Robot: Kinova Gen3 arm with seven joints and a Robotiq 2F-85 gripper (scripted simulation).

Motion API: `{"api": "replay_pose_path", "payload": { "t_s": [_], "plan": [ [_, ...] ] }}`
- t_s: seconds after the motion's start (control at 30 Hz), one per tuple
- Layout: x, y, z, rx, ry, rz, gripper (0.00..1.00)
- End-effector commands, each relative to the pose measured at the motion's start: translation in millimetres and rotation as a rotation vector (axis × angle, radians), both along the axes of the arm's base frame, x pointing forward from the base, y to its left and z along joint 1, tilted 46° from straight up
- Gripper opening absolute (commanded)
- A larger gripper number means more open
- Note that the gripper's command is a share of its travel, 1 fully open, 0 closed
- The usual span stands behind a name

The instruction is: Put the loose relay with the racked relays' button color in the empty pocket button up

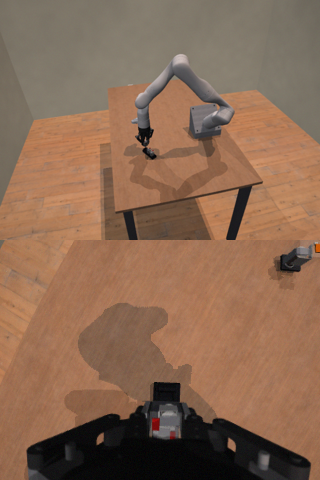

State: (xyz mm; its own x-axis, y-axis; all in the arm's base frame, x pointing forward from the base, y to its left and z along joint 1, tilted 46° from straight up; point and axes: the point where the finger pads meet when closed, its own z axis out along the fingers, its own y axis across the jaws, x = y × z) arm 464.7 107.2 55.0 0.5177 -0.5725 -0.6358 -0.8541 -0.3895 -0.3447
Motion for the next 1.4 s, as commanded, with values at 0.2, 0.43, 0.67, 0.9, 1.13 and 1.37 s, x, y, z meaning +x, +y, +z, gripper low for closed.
{"api": "replay_pose_path", "payload": {
  "t_s": [0.2,0.43,0.67,0.9,1.13,1.37],
  "plan": [
    [-2.1,8.6,-7.3,0.003,0.004,0.004,0.00],
    [-2.4,11.6,-10.2,0.003,0.004,0.004,0.00],
    [-2.4,11.8,-10.4,0.003,0.004,0.004,0.00],
    [-2.4,11.8,-10.4,0.003,0.004,0.004,0.00],
    [-2.4,11.8,-10.4,0.003,0.004,0.004,0.00],
    [-2.4,11.8,-10.4,0.003,0.004,0.004,0.00]
  ]
}}
